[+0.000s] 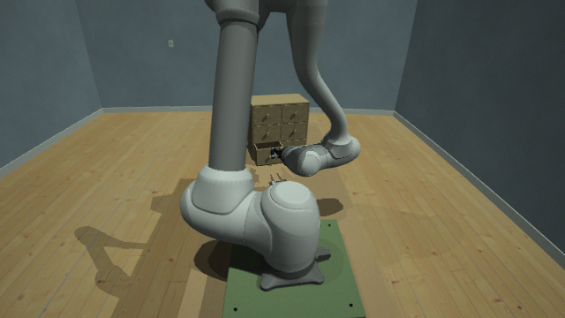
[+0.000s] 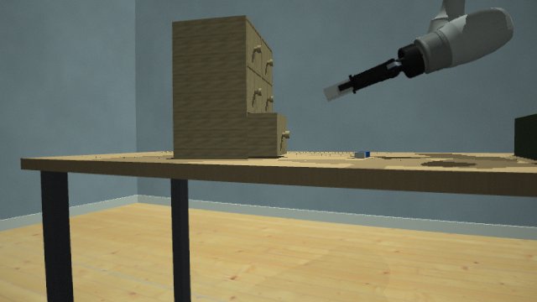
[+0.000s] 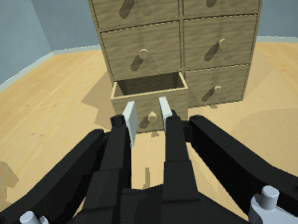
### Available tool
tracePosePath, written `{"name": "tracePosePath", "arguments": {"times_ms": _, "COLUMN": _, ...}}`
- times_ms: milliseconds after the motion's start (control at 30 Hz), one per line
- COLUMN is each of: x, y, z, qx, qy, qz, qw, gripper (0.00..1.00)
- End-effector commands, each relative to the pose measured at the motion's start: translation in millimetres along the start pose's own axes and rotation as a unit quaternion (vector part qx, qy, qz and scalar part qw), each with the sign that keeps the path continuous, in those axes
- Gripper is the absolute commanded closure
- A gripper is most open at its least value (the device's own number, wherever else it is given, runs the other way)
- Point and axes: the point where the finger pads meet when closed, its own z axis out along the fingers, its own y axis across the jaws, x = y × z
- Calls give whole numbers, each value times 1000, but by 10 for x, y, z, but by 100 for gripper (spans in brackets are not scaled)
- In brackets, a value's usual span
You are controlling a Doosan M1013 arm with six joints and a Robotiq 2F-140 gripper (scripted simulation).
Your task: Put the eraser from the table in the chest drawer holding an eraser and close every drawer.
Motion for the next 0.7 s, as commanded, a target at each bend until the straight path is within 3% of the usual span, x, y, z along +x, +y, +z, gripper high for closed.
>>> {"name": "tracePosePath", "arguments": {"times_ms": 0, "x": 12, "y": 0, "z": -24, "qx": 0, "qy": -12, "qz": 0, "qw": 1000, "gripper": 80}}
{"name": "tracePosePath", "arguments": {"times_ms": 333, "x": 93, "y": -3, "z": -212, "qx": 1, "qy": -99, "qz": 0, "qw": 995, "gripper": 80}}
{"name": "tracePosePath", "arguments": {"times_ms": 400, "x": 93, "y": -3, "z": -212, "qx": 1, "qy": -99, "qz": 0, "qw": 995, "gripper": 80}}
{"name": "tracePosePath", "arguments": {"times_ms": 667, "x": 180, "y": -1, "z": -410, "qx": 0, "qy": -190, "qz": 0, "qw": 982, "gripper": 80}}
